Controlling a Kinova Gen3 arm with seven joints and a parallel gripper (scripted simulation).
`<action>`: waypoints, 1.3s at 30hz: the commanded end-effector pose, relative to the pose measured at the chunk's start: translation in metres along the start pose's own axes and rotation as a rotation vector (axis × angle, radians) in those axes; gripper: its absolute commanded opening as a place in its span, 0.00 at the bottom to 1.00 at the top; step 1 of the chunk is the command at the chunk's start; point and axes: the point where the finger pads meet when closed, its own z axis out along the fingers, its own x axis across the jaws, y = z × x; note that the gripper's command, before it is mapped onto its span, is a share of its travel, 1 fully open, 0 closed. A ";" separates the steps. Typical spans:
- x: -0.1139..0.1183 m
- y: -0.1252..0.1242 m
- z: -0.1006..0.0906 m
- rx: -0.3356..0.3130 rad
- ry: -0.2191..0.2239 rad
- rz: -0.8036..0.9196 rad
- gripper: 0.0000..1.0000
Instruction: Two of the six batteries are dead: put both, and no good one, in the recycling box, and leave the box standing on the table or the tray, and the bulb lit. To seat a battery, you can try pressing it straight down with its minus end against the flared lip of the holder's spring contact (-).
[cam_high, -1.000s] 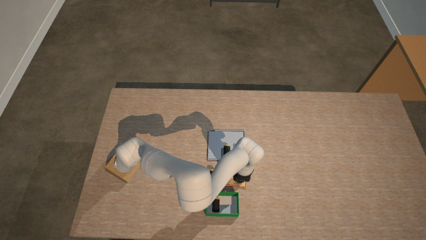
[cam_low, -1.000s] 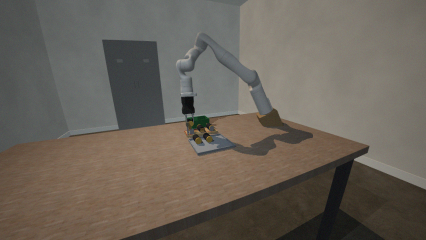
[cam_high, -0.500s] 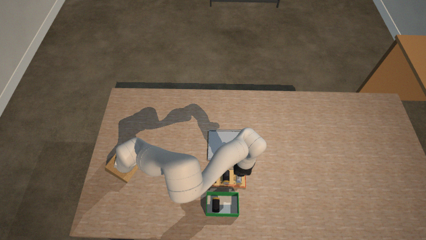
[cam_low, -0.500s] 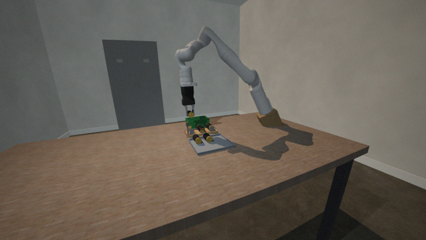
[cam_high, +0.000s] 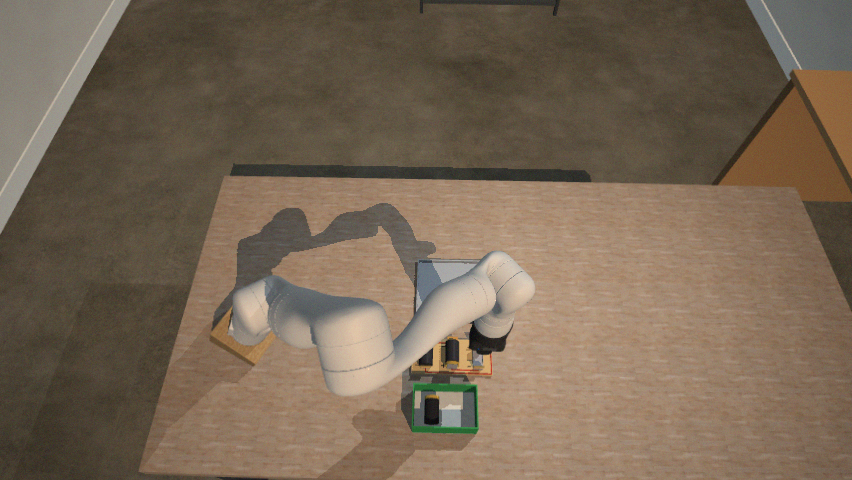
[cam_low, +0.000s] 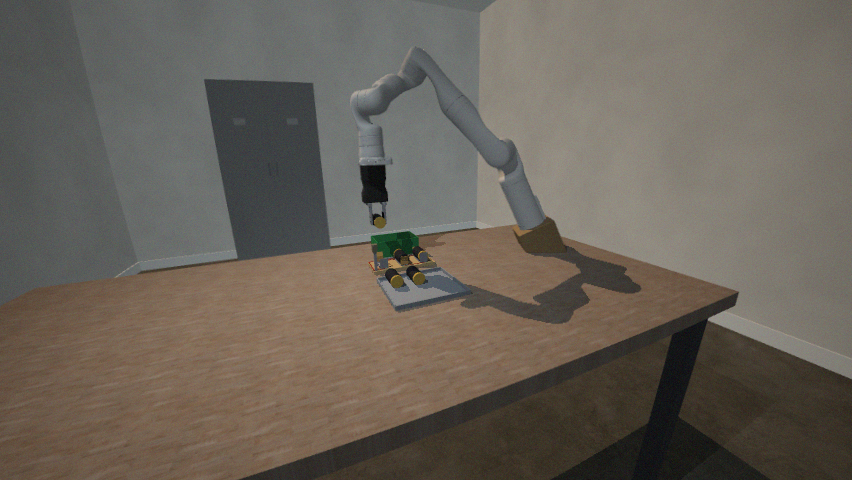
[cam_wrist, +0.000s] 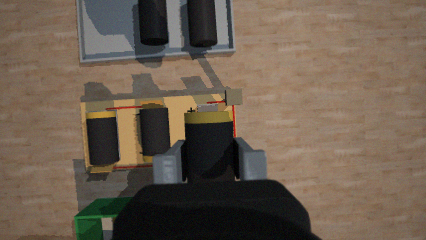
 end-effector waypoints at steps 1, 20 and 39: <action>0.001 0.001 -0.001 -0.001 0.002 -0.002 0.57; 0.000 0.001 -0.001 -0.001 0.002 -0.021 0.57; -0.010 0.026 -0.001 -0.001 0.002 -0.021 0.57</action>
